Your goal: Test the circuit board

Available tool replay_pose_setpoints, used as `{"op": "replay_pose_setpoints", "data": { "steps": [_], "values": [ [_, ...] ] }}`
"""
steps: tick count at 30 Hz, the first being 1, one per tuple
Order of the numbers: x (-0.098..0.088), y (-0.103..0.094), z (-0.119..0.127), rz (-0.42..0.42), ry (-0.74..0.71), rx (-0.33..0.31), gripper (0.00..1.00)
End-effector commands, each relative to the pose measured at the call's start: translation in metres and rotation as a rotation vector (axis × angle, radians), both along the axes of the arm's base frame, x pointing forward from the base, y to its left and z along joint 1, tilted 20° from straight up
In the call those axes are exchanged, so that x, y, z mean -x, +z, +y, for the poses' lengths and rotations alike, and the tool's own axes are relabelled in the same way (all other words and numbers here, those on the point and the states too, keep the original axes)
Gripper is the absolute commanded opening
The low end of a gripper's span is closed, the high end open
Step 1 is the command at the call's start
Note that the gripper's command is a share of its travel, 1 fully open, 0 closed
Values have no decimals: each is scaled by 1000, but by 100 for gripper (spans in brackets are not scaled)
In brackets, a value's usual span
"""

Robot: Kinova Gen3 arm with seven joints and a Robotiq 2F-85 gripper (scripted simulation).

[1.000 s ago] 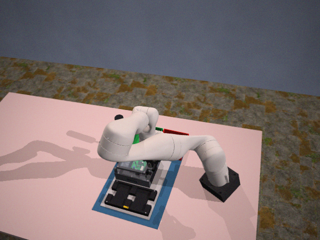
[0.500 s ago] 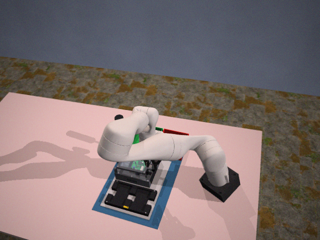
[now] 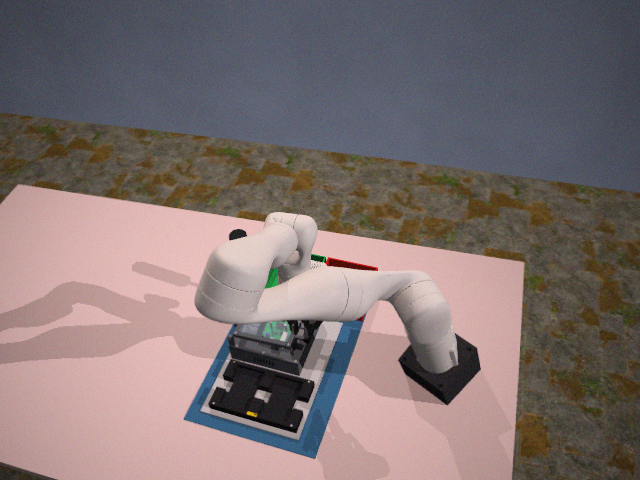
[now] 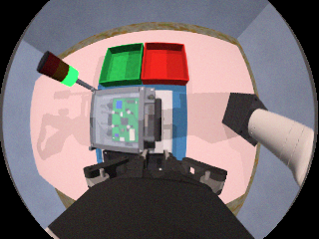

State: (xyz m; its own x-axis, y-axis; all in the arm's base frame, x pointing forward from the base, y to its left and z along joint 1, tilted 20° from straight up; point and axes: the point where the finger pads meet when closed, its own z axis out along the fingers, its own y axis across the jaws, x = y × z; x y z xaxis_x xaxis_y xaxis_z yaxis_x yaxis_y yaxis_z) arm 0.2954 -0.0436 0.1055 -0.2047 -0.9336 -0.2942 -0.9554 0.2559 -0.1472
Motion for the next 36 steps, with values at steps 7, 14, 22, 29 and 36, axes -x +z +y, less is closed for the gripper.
{"op": "replay_pose_setpoints", "data": {
  "steps": [7,14,22,29,36],
  "values": [
    [-1,2,0,-2,1,-3,26],
    [1,-1,-9,-2,1,-3,26],
    [9,-11,-38,-6,16,0,26],
    [14,-16,-54,-2,1,-3,26],
    [15,-18,-59,-2,1,-3,26]
  ]
}}
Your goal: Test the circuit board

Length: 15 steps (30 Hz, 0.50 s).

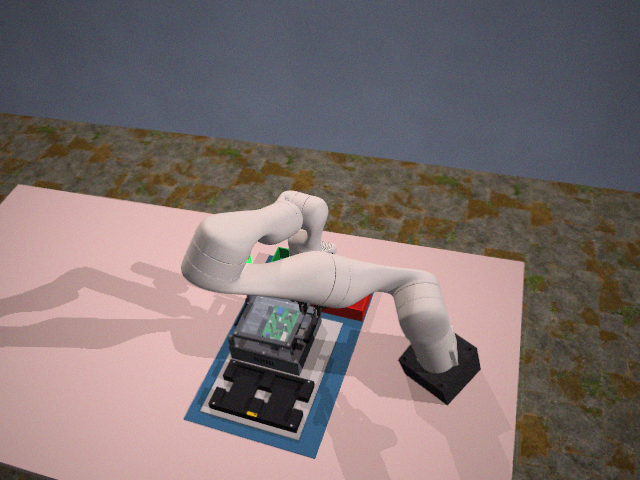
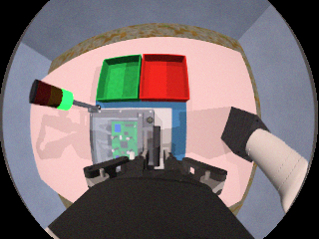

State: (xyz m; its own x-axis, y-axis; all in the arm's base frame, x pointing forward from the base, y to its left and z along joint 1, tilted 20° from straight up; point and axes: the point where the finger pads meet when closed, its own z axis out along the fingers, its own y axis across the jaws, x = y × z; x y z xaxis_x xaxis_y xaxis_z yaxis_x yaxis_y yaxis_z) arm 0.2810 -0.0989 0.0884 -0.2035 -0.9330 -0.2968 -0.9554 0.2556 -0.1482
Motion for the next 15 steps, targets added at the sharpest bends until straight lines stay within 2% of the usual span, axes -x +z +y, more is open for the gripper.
{"op": "replay_pose_setpoints", "data": {
  "steps": [1,15],
  "values": [
    [1,-1,-3,0,1,-1,26],
    [-3,-12,1,-3,-13,-4,26]
  ]
}}
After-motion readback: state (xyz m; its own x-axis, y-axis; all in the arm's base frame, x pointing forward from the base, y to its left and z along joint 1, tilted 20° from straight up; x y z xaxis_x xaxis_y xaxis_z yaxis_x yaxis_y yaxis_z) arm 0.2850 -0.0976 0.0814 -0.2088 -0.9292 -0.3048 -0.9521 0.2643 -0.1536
